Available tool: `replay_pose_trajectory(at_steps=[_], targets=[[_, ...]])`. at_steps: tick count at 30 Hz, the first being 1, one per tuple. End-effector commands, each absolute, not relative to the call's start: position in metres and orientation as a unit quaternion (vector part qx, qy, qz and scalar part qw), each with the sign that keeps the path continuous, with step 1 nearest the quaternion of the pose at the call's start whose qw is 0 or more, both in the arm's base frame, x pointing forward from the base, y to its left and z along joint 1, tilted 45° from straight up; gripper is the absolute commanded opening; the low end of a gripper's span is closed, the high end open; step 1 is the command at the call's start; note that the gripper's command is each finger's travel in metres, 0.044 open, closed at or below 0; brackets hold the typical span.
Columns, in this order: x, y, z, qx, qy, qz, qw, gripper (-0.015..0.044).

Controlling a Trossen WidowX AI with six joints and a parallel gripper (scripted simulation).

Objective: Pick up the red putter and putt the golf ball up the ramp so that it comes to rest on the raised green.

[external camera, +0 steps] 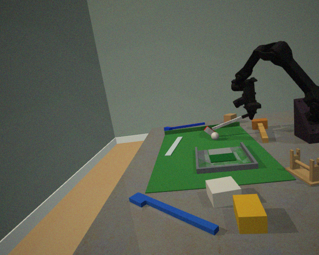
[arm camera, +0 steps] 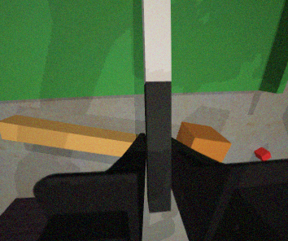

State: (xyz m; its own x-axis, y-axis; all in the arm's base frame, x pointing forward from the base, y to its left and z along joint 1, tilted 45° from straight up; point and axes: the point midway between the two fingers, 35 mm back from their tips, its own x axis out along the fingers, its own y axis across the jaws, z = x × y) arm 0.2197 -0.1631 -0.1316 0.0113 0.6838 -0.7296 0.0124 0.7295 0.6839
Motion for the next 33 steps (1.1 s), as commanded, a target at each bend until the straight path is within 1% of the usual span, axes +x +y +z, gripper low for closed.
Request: replay_pose_trajectory(at_steps=[1, 9, 18, 25, 28, 33], targets=[[0.22, -0.164, -0.131, 0.265, 0.655, 0.254, 0.66, 0.0], [0.22, -0.165, -0.133, 0.266, 0.655, 0.254, 0.66, 0.0], [0.219, -0.183, -0.153, 0.269, 0.653, 0.252, 0.661, 0.0], [0.218, -0.18, -0.152, 0.272, 0.654, 0.252, 0.659, 0.0], [0.222, -0.169, -0.138, 0.272, 0.655, 0.251, 0.659, 0.0], [0.228, -0.125, -0.093, 0.271, 0.654, 0.252, 0.66, 0.0]])
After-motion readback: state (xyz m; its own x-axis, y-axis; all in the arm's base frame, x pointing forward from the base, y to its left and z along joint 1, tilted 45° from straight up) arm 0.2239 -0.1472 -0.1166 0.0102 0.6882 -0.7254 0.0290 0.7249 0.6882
